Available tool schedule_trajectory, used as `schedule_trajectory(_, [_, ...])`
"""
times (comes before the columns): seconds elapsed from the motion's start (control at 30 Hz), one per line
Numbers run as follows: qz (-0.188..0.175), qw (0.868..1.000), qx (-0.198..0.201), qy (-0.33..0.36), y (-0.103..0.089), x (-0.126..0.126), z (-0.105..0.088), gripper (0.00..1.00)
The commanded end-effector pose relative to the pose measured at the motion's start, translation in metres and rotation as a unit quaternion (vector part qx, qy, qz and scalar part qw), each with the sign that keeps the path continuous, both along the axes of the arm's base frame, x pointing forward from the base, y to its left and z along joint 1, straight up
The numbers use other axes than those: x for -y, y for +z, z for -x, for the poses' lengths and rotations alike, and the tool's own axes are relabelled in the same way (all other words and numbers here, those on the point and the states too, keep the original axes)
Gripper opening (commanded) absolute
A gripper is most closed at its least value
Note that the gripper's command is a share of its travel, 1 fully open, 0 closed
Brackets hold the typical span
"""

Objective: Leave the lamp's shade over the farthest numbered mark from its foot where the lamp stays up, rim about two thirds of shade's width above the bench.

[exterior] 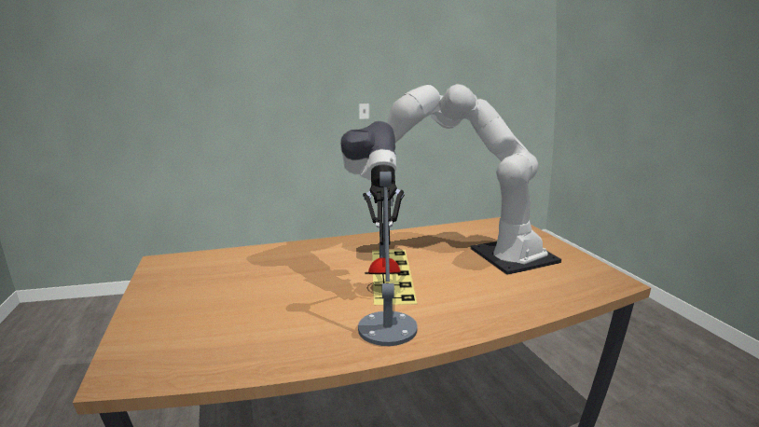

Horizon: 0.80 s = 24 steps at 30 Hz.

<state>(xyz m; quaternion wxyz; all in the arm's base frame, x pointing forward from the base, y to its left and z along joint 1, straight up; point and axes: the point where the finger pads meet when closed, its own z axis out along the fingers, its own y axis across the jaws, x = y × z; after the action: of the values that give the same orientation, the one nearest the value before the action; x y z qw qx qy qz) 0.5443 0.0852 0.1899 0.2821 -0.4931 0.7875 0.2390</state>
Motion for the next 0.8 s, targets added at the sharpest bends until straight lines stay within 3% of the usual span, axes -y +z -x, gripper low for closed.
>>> schedule_trajectory(0.0, [-0.026, 0.996, 0.065, 0.054, 0.0007, 0.0112, 0.0035, 0.10])
schedule_trajectory(0.77, [-0.026, 0.996, 0.065, 0.054, 0.0011, 0.0179, 0.0056, 0.10])
